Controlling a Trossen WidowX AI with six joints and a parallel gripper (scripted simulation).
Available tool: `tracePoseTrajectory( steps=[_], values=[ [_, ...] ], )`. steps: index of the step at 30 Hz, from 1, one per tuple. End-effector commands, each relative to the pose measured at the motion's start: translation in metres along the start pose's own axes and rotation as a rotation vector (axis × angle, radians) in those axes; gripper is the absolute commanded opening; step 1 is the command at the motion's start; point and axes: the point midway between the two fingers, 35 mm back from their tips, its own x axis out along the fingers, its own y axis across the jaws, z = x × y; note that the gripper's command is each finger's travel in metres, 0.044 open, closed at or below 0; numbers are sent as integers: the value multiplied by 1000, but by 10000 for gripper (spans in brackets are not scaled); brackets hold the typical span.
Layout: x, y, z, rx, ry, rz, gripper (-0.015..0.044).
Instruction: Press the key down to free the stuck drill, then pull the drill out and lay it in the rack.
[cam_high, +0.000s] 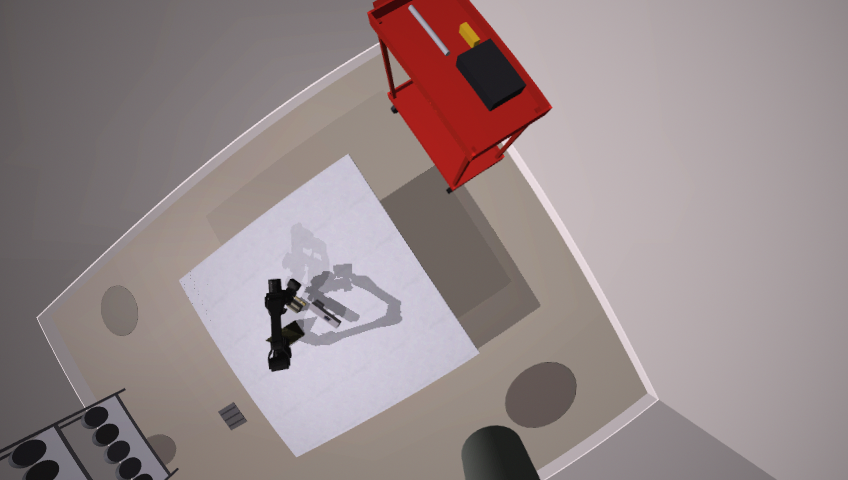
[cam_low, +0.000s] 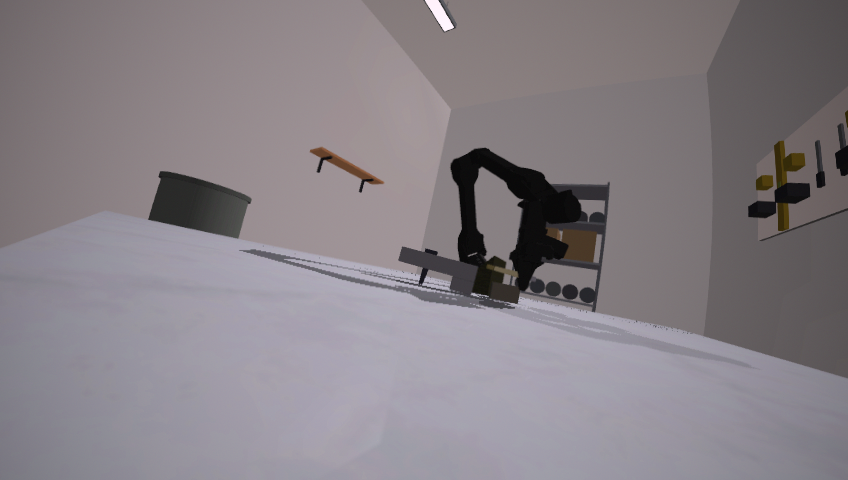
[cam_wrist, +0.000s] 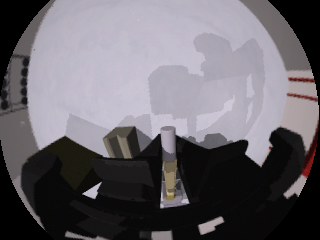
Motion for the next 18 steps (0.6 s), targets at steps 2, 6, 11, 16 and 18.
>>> tracePoseTrajectory(
  steps=[2, 6, 11, 16, 18],
  values=[
    [-4, -1, 1, 5, -5, -3, 0],
    [-5, -1, 0, 5, -5, -3, 0],
    [-7, -1, 0, 5, -5, -3, 0],
    [-8, -1, 0, 5, -5, -3, 0],
    [-9, -1, 0, 5, -5, -3, 0]
  ],
)
